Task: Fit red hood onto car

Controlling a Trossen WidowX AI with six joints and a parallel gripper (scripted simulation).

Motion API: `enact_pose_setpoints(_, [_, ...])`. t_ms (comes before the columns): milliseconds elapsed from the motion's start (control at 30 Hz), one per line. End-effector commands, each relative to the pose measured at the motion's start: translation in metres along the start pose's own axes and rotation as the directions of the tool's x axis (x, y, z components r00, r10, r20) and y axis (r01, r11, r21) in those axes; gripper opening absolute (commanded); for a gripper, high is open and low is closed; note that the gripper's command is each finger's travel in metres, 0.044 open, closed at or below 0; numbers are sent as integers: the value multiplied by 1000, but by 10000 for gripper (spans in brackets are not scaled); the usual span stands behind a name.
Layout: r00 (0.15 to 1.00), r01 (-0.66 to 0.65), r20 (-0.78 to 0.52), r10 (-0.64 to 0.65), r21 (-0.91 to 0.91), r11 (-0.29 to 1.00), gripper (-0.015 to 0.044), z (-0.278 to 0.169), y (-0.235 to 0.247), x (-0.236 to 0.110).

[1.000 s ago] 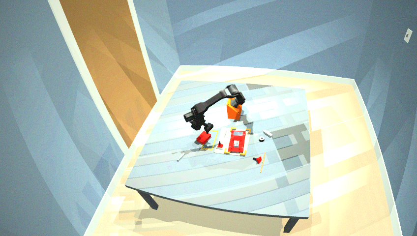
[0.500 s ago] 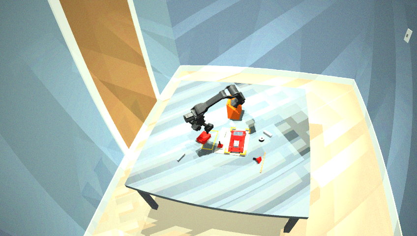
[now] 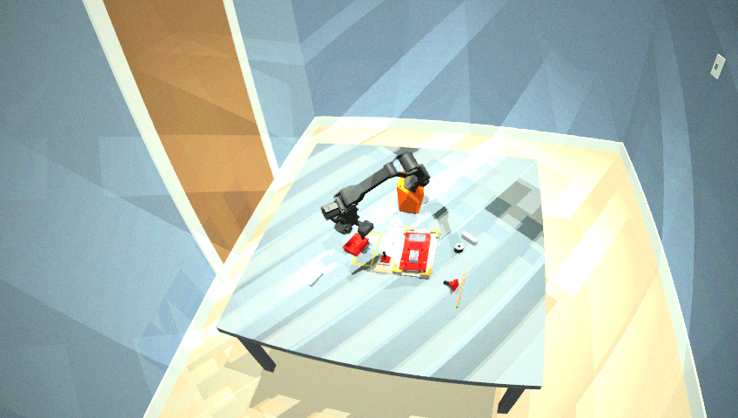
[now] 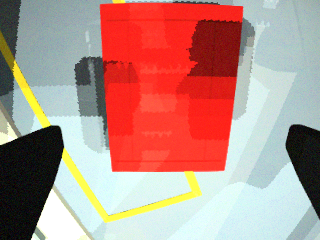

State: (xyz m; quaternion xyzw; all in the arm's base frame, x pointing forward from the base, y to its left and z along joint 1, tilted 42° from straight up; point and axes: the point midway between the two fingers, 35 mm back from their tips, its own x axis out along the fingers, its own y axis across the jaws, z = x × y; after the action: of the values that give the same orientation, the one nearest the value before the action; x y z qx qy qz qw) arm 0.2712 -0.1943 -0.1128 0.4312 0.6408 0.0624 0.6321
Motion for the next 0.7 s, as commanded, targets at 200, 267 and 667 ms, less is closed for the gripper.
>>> enact_pose_setpoints(200, [1000,-4,-2,4,3,1000,440,0,1,7])
enact_pose_setpoints(267, [1000,-4,-2,4,3,1000,440,0,1,8])
enact_pose_setpoints(667, [1000,-4,-2,4,3,1000,440,1,1,15])
